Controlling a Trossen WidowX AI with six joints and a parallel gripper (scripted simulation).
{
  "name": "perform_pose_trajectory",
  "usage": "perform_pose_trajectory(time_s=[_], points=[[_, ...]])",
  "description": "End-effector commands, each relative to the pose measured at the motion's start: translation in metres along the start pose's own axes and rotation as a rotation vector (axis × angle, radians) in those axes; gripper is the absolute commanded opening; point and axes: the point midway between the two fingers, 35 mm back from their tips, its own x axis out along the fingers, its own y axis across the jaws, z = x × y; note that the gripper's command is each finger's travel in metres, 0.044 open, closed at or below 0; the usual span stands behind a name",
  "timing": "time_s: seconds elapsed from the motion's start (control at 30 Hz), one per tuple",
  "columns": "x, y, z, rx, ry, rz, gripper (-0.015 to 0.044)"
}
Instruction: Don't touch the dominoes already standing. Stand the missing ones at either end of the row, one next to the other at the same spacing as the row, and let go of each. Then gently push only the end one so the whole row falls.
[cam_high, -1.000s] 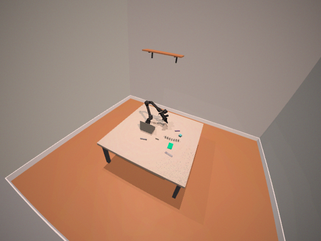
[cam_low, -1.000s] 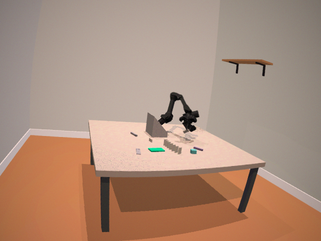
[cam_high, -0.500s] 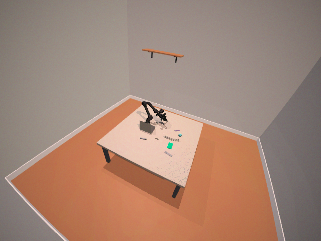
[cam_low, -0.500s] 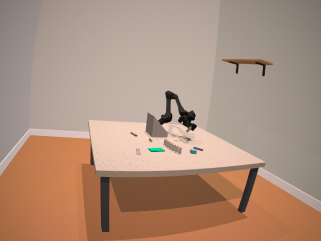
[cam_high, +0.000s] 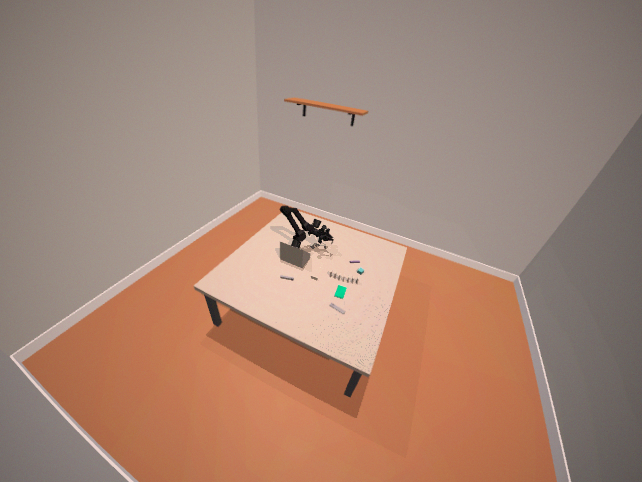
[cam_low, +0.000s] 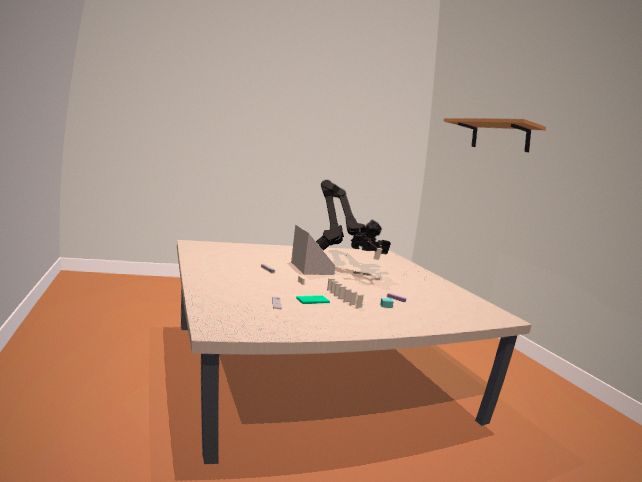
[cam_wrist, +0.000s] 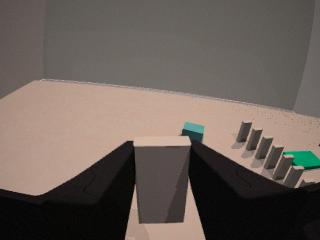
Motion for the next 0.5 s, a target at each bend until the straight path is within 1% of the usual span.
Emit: perform_pose_trajectory(time_s=[0.0, 0.47], points=[[-0.0086, -0.0061, 0.0019, 0.106, -0.057, 0.011, 0.0107], [-0.0101, -0.0070, 0.0023, 0.124, -0.066, 0.014, 0.0107]])
